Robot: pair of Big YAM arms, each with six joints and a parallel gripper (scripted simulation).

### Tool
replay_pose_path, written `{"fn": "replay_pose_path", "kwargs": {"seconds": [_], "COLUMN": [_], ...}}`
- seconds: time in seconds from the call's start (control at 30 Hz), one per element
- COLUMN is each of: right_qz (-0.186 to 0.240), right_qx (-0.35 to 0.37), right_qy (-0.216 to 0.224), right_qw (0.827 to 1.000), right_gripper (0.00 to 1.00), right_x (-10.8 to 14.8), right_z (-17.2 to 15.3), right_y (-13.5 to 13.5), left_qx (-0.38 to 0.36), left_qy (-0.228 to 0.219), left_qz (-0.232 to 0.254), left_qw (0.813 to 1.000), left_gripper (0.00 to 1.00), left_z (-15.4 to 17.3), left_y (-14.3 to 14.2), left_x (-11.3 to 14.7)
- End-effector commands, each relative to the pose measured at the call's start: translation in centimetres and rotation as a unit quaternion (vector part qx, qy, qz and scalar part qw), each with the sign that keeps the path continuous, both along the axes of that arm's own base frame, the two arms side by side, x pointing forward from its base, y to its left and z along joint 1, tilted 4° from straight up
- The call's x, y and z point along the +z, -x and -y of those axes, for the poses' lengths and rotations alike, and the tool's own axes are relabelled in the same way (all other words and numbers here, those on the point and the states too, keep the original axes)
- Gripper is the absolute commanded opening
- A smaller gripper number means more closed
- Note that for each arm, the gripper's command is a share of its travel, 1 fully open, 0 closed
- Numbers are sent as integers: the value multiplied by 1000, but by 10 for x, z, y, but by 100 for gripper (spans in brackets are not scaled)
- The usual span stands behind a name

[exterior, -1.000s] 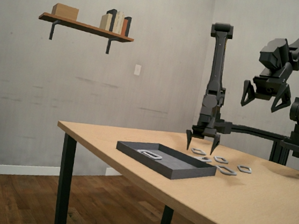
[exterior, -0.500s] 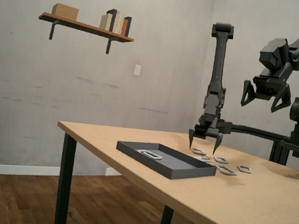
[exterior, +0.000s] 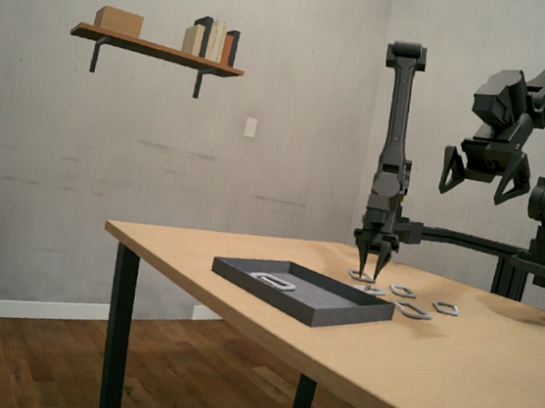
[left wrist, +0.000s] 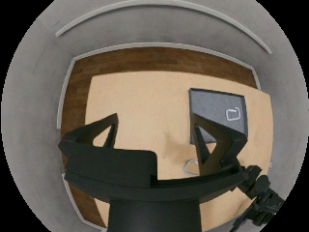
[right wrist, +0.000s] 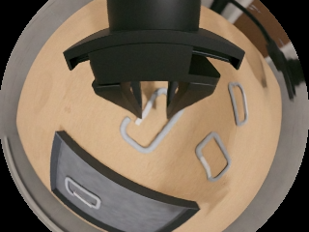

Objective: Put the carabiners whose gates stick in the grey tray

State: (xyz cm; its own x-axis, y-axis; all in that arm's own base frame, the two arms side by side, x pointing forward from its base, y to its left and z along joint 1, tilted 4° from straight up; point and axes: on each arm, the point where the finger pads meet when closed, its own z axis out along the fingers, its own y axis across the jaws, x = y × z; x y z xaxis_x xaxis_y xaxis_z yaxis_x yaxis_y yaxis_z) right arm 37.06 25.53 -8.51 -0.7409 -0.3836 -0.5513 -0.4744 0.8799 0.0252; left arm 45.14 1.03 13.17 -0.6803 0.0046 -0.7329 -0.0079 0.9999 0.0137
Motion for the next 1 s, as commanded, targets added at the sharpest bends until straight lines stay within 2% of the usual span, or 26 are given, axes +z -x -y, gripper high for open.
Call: {"fn": "replay_pose_path", "kwargs": {"seconds": [0.0, 0.17, 0.23, 0.47, 0.7, 0.73, 0.83, 0.97], "right_qz": [-58, -125, -125, -192, -233, -236, -237, -250], "right_qx": [-93, -191, -191, -298, -371, -358, -347, -315], "right_qy": [-24, -17, -17, 10, 40, 46, 49, 58], "right_qw": [994, 973, 973, 935, 898, 902, 906, 914], "right_gripper": [31, 31, 31, 31, 31, 31, 31, 31], "right_x": [2, 3, 3, 5, 8, 7, 6, -2], "right_z": [-19, -15, -15, -5, 10, -2, -6, -30], "right_y": [-21, -38, -38, -43, -43, -35, -33, -14], "left_qx": [-4, -4, -4, -4, -4, -4, -4, -4], "left_qy": [-1, -1, -1, -1, -1, -1, -1, -1], "left_qz": [19, 19, 19, 19, 19, 19, 19, 19], "left_qw": [1000, 1000, 1000, 1000, 1000, 1000, 1000, 1000], "left_gripper": [100, 100, 100, 100, 100, 100, 100, 100], "left_z": [2, 2, 2, 2, 2, 2, 2, 2], "left_y": [-14, -14, -14, -14, -14, -14, -14, -14], "left_x": [18, 18, 18, 18, 18, 18, 18, 18]}}
